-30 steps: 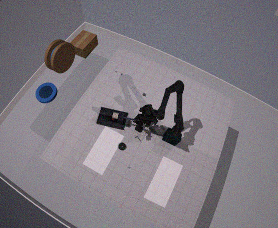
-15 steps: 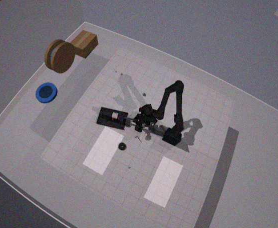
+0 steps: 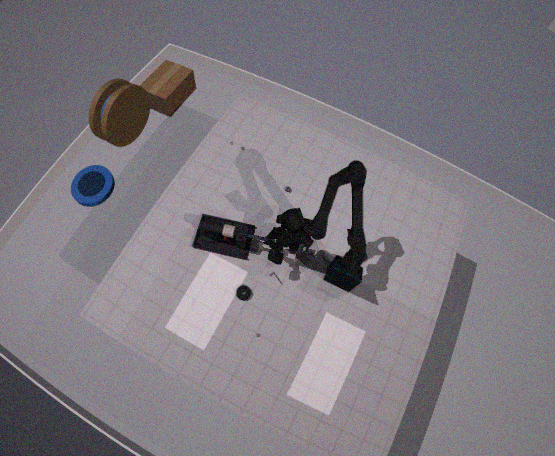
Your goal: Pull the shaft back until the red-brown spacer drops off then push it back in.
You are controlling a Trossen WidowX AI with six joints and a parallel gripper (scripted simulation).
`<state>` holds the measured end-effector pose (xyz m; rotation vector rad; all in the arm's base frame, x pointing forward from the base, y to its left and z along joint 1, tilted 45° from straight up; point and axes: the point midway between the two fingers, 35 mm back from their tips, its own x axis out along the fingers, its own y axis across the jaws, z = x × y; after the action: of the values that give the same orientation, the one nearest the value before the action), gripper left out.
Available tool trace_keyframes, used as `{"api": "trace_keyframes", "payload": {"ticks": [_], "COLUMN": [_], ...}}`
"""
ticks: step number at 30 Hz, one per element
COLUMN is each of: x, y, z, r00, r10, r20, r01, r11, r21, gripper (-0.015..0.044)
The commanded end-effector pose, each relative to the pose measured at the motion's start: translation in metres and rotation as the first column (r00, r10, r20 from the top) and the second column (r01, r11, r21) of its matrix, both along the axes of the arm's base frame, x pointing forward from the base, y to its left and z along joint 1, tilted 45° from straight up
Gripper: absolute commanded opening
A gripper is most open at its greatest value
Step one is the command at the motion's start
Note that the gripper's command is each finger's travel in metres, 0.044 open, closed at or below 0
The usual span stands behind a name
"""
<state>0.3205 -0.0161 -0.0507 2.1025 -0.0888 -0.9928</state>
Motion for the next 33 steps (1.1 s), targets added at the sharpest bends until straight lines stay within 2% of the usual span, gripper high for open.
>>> {"api": "trace_keyframes", "payload": {"ticks": [1,33], "x": [0.0043,0.0128], "y": [0.0012,0.0031], "z": [0.0009,-0.0003], "r00": [1.0,1.0], "r10": [0.003,0.003], "r20": [0.007,0.007], "r01": [-0.003,-0.003], "r11": [1.0,1.0], "r21": [0.002,0.002], "gripper": [0.0,0.0]}}
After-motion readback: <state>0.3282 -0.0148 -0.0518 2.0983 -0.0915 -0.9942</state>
